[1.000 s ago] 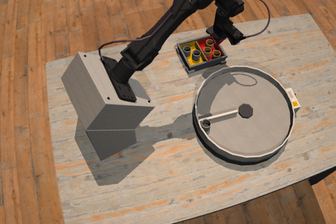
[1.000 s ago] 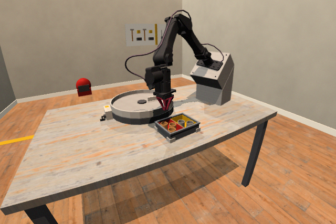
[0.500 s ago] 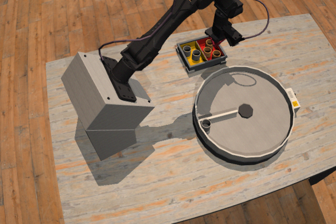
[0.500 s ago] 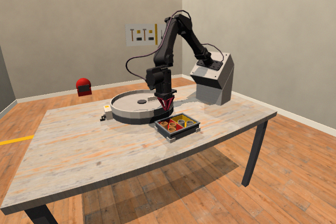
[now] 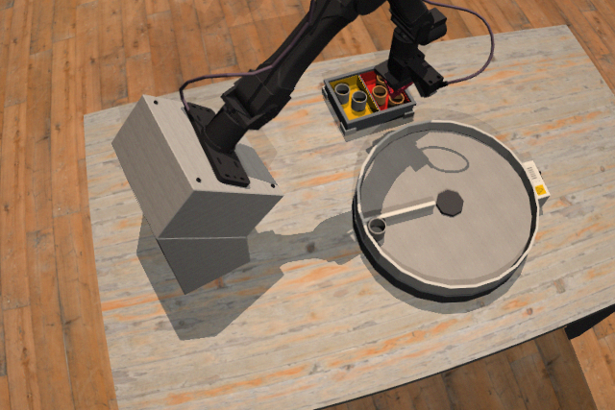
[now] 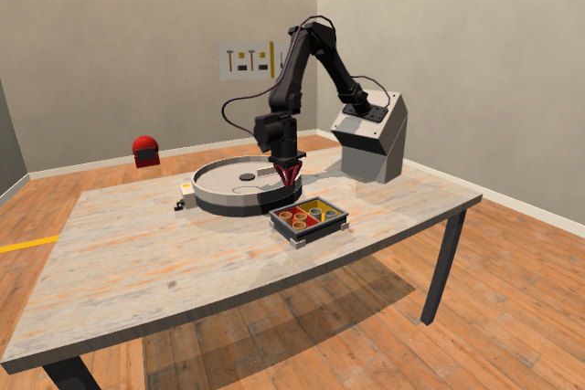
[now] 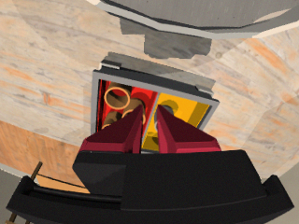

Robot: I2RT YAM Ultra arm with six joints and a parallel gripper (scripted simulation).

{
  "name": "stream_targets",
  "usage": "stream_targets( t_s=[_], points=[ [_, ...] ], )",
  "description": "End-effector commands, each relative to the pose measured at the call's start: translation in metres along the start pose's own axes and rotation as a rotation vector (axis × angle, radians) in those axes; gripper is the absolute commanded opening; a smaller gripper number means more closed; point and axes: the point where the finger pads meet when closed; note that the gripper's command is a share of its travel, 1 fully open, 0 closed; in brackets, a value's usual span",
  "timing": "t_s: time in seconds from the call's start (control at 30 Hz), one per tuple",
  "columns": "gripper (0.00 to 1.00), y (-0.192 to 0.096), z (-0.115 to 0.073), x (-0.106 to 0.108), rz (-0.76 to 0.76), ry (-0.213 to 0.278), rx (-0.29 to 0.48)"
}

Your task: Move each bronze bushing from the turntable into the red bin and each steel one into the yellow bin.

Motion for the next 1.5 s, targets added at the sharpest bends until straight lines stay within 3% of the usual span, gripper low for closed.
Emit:
stream_targets(
  t_s=[0.0, 0.33, 0.4, 0.67, 0.77, 0.9, 0.97, 1.0, 1.13, 1.33, 1.47],
  points=[
    [0.14, 0.014, -0.010, -0.003, 0.008, 0.040, 0.005],
    [0.14, 0.072, -0.008, -0.061, 0.049, 0.039, 0.002],
    [0.14, 0.072, -0.008, -0.061, 0.049, 0.039, 0.002],
    [0.14, 0.123, -0.006, -0.112, 0.085, 0.036, 0.000],
    [0.14, 0.140, 0.002, -0.138, 0.109, 0.006, 0.011],
    [0.14, 0.162, 0.003, -0.161, 0.128, 0.005, 0.013],
    [0.14, 0.162, 0.003, -0.161, 0.128, 0.005, 0.013],
    [0.14, 0.175, -0.002, -0.148, 0.115, 0.042, -0.006],
    [0.14, 0.187, 0.003, -0.185, 0.148, 0.006, 0.013],
    [0.14, 0.220, -0.001, -0.192, 0.146, 0.038, -0.009],
    [0.14, 0.231, -0.001, -0.206, 0.160, 0.029, -0.003]
  ],
)
Point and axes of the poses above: the point where the finger pads meet when closed, its own z axis out along the fingers, its own x axis across the jaws, y = z × x, and after that the axes turned 1 degree about z, right-handed
